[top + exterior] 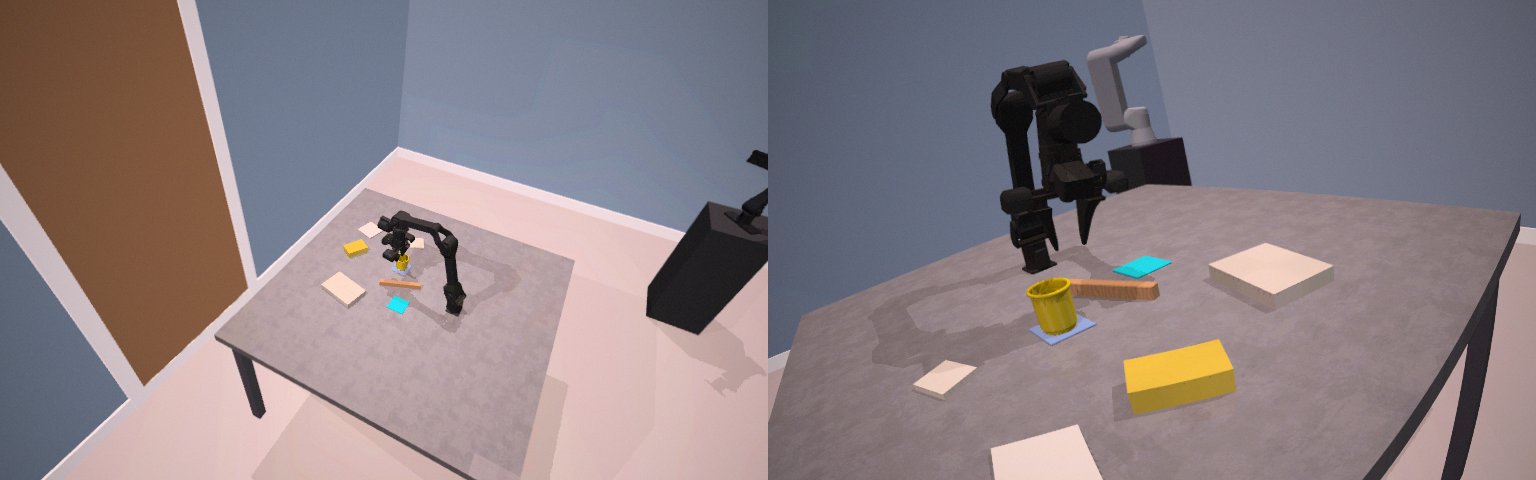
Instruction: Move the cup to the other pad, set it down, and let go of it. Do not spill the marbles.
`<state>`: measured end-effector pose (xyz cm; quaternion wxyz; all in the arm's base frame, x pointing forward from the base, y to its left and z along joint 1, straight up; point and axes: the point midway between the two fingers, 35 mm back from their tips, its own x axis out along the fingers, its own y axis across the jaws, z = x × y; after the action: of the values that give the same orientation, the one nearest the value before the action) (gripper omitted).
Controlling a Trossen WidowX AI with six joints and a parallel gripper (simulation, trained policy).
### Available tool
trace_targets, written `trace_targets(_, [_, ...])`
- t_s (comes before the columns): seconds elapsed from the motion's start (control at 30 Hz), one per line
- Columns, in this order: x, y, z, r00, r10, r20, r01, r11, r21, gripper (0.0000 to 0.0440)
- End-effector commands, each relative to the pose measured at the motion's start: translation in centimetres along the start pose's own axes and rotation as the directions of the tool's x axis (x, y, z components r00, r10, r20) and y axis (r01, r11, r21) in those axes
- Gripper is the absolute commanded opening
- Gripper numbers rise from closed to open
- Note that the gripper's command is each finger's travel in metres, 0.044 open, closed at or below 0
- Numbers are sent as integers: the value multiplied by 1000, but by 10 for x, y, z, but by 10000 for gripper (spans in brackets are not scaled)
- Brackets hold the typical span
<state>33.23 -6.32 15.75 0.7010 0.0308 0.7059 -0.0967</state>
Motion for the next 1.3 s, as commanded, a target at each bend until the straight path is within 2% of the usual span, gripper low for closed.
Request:
trace_targets(0.0, [14, -4, -1, 999, -6, -32, 6, 1000, -12, 206])
trace_targets(0.47, [55, -15, 0, 996, -8, -90, 1, 997, -76, 219])
trace_targets(0.87, [93, -18, -2, 992, 6, -128, -32, 978, -206, 219])
trace_targets(0.97, [98, -18, -4, 991, 5, -133, -38, 969, -246, 160])
trace_targets(1.17, [100, -20, -8, 989, -5, -146, -43, 945, -325, 14])
trace_targets(1.2, [100, -20, -9, 989, -6, -148, -45, 940, -337, 0])
trace_targets(1.27, [98, -19, -9, 989, -5, -148, -49, 932, -359, 0])
